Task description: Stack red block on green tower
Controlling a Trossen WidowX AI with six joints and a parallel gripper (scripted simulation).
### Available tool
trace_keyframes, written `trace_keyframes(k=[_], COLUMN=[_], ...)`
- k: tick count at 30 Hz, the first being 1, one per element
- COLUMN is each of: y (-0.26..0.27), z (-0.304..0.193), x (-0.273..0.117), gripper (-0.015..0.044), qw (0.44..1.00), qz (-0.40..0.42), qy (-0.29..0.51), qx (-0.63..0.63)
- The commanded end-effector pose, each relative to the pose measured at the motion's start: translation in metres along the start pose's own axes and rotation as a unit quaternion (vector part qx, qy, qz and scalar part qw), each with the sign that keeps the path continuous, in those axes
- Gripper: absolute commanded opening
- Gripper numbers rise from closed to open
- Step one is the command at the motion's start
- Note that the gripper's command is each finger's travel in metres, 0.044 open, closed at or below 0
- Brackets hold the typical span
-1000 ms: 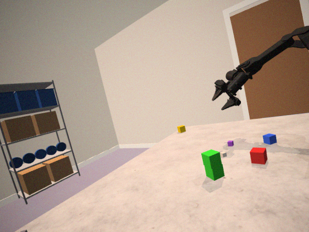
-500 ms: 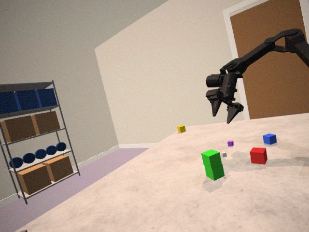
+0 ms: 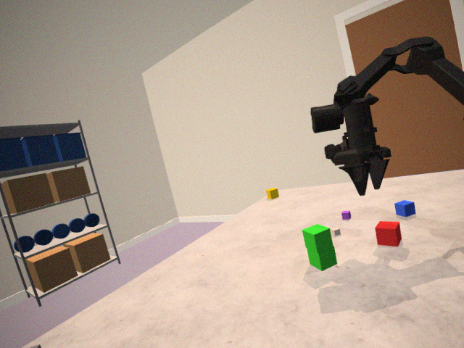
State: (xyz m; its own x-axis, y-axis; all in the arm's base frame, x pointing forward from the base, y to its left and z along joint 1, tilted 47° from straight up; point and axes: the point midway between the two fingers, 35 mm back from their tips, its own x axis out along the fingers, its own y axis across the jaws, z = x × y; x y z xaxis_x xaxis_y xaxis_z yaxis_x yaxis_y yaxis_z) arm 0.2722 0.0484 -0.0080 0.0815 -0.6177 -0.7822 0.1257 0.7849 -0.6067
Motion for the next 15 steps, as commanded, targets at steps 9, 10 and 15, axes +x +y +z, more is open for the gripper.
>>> trace_keyframes(k=[9, 10, 15], y=[0.003, 0.003, 0.001], z=[-0.025, -0.025, -0.023], x=[0.004, 0.005, 0.031], gripper=[0.0440, 0.0440, 0.0440], qw=[0.997, 0.997, 0.997], qz=[-0.067, -0.067, -0.067], qy=[-0.014, -0.014, -0.014], qx=[-0.029, -0.029, -0.029])
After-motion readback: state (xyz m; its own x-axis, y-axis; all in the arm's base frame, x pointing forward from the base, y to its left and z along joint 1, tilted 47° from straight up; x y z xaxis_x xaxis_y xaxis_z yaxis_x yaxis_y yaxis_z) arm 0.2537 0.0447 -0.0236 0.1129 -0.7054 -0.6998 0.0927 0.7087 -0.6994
